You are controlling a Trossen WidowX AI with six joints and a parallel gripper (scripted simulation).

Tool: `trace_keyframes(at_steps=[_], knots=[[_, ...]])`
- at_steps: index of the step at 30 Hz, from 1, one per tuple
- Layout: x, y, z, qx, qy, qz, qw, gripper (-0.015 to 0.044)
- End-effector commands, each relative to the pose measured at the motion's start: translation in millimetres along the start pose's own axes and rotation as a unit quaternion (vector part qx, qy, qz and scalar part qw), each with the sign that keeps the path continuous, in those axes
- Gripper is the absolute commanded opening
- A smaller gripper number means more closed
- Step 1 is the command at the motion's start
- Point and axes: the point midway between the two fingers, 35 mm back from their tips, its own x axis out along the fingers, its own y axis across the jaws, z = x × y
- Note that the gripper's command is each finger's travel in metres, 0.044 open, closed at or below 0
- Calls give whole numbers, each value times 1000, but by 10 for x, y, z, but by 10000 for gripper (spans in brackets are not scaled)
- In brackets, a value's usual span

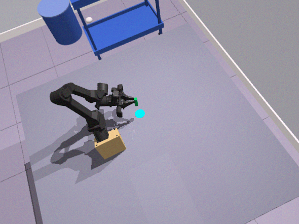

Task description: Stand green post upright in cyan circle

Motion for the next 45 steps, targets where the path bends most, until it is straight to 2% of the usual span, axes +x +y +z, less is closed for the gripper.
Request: trace_keyframes(at_steps=[1,10,45], knots=[[-2,4,9,4,-3,1,1000,22],[-1,7,-4,4,-2,1,1000,22],[64,36,-710,-2,5,-2,1000,22]])
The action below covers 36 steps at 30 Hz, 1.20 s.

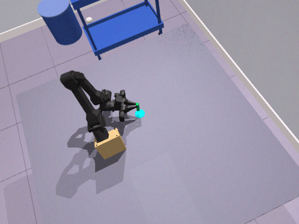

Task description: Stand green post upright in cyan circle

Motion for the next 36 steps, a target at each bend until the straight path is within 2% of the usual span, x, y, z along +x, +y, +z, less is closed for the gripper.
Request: trace_keyframes(at_steps=[1,20,31,36], knots=[[8,1,-77,5,-4,2,1000,22],[68,-24,-423,5,-6,1,1000,22],[69,-24,-428,5,-6,1,1000,22],[69,-24,-428,5,-6,1,1000,154]])
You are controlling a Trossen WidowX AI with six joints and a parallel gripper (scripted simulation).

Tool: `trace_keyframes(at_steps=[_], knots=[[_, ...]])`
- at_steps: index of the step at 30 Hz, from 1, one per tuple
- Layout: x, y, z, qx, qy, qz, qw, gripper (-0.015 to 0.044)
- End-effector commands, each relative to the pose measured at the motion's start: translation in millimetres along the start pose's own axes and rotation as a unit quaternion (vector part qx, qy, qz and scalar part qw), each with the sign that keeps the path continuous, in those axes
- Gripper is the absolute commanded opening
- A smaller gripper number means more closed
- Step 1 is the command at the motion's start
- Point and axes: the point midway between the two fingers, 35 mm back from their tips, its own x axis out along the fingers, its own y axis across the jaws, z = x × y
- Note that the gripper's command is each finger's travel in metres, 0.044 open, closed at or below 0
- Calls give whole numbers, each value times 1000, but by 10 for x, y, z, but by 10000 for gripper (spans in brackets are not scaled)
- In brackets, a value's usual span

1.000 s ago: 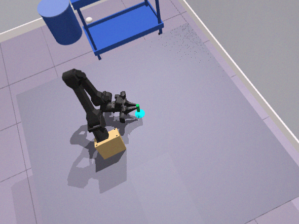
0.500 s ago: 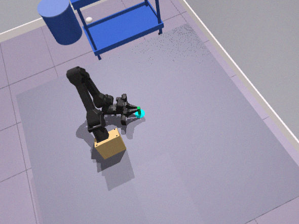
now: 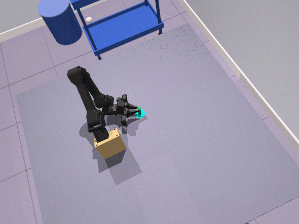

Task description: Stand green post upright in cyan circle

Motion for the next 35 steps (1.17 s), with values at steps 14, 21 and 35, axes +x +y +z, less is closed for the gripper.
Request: trace_keyframes(at_steps=[14,21,35], knots=[[-9,27,92,4,0,0,1000,400],[-36,61,348,7,0,-1,1000,400],[-99,16,819,9,-4,3,1000,400]])
